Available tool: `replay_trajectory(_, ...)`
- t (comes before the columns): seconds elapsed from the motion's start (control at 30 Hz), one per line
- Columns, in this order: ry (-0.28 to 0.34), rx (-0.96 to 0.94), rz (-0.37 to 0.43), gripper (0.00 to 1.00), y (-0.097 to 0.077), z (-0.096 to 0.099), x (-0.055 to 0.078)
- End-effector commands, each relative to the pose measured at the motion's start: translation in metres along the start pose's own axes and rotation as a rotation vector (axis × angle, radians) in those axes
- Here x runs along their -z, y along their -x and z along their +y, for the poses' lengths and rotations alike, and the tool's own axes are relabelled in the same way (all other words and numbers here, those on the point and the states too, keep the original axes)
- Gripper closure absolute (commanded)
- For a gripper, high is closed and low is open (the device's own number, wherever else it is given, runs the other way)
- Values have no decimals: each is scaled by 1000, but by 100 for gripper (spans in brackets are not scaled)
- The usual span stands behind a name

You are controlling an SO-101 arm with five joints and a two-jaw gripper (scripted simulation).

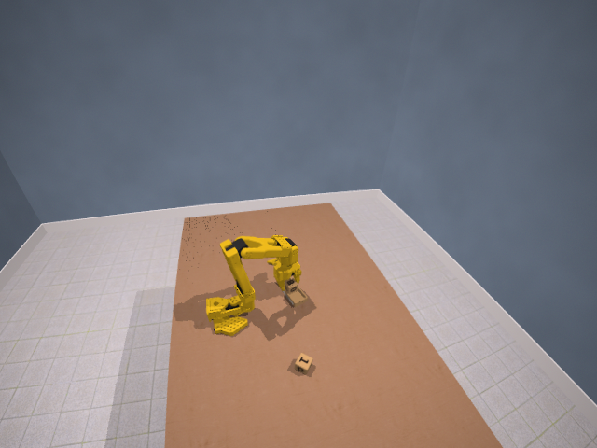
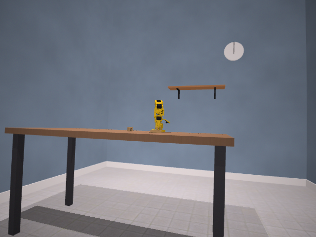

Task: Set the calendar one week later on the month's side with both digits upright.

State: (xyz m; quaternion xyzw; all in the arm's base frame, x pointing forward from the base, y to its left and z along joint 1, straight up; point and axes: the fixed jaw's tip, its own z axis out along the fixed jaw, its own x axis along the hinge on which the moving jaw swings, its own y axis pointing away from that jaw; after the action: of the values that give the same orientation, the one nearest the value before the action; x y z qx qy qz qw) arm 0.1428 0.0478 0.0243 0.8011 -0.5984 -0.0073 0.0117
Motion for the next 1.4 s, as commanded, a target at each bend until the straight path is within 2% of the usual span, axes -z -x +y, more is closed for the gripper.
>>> replay_trajectory(0.0, -46, -1, -3, 77, 1, -10, 5)
replay_trajectory(0.8, -46, -1, -3, 83, 1, -13, 5)
replay_trajectory(1.13, -46, -1, -3, 99, 1, -13, 5)
replay_trajectory(1.37, -46, -1, -3, 100, 1, -13, 5)
